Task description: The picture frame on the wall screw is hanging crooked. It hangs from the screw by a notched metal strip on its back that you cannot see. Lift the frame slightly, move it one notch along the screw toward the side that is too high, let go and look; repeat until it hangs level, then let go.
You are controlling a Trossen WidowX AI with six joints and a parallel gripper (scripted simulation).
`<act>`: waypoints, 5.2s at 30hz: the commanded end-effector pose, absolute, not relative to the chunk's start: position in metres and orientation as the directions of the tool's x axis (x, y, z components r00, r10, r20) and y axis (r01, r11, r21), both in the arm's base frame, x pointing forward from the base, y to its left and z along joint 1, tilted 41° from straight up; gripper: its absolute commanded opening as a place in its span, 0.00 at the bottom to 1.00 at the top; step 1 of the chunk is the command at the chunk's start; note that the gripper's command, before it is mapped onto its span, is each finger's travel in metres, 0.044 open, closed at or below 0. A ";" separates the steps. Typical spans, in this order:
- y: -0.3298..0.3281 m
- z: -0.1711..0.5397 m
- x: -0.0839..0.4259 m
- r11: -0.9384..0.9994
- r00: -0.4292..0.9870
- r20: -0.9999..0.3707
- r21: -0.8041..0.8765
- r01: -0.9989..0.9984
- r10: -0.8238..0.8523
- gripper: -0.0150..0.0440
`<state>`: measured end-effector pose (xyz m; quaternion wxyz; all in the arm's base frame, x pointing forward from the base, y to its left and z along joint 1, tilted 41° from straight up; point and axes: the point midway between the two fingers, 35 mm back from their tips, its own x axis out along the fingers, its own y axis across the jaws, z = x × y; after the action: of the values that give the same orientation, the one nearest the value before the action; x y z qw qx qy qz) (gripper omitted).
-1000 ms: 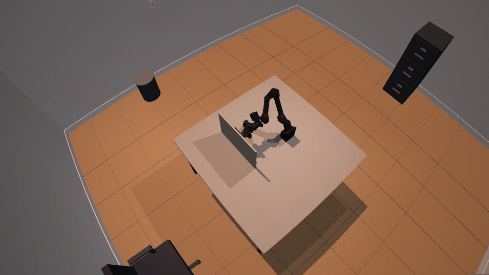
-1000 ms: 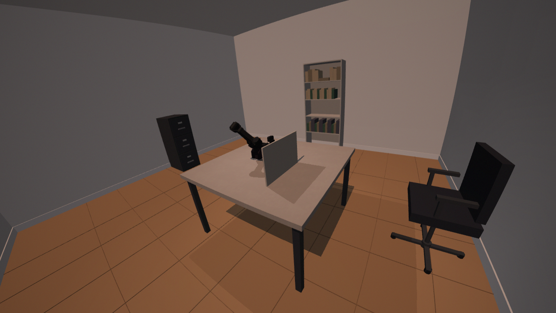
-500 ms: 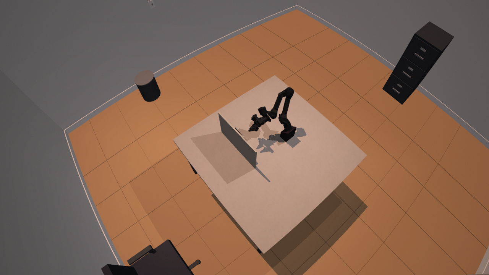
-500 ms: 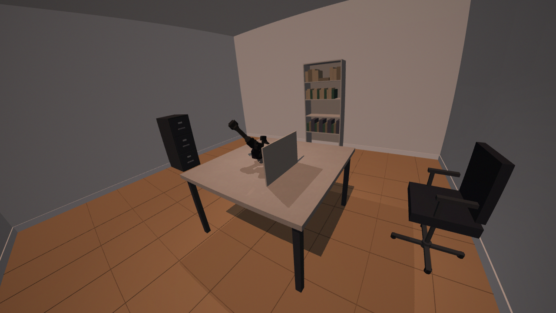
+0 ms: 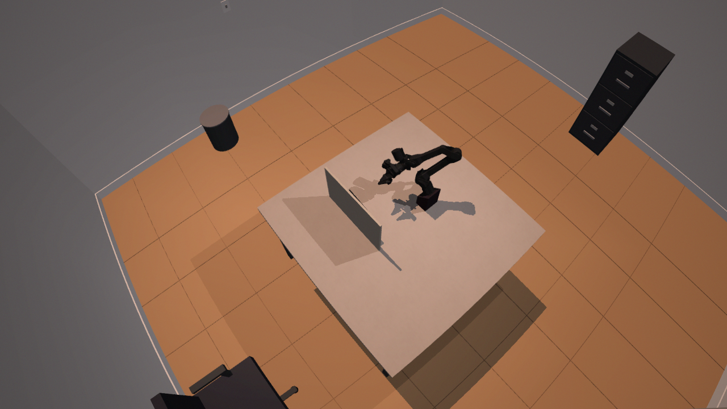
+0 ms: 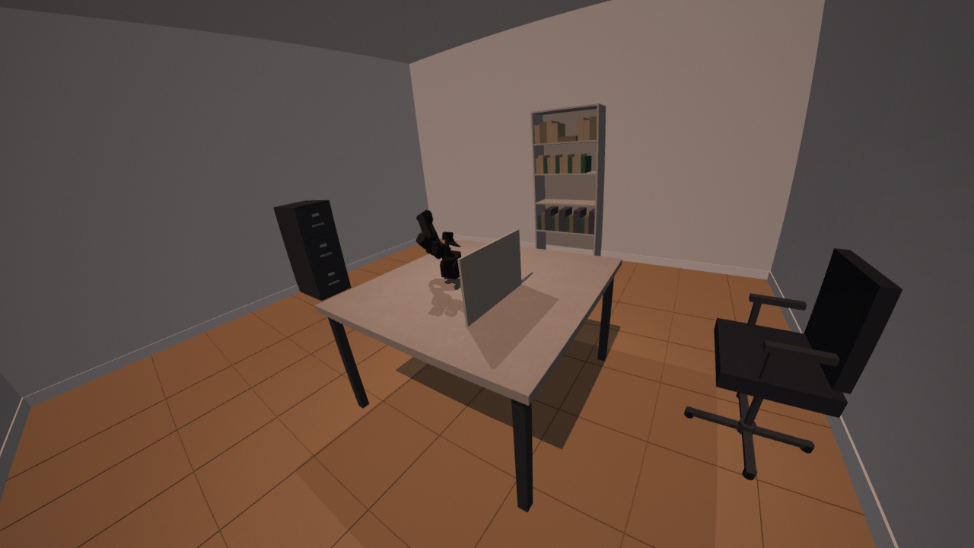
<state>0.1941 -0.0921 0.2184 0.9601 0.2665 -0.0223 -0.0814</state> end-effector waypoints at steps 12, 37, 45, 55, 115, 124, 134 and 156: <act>-0.067 0.215 0.171 0.868 0.990 0.003 0.482 0.124 -0.143 0.69; -0.067 0.215 0.171 0.868 0.990 0.003 0.482 0.124 -0.143 0.69; -0.067 0.215 0.171 0.868 0.990 0.003 0.482 0.124 -0.143 0.69; -0.067 0.215 0.171 0.868 0.990 0.003 0.482 0.124 -0.143 0.69; -0.103 0.188 0.244 0.756 0.984 0.017 0.643 0.125 -0.178 0.69; -0.101 0.186 0.246 0.755 0.984 0.017 0.643 0.125 -0.178 0.69; -0.109 0.193 0.278 0.755 0.984 0.019 0.644 0.124 -0.178 0.69; -0.115 0.187 0.325 0.755 0.984 0.021 0.644 0.122 -0.178 0.69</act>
<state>0.3246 -0.1140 0.1868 0.9364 0.3398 -0.0387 -0.0785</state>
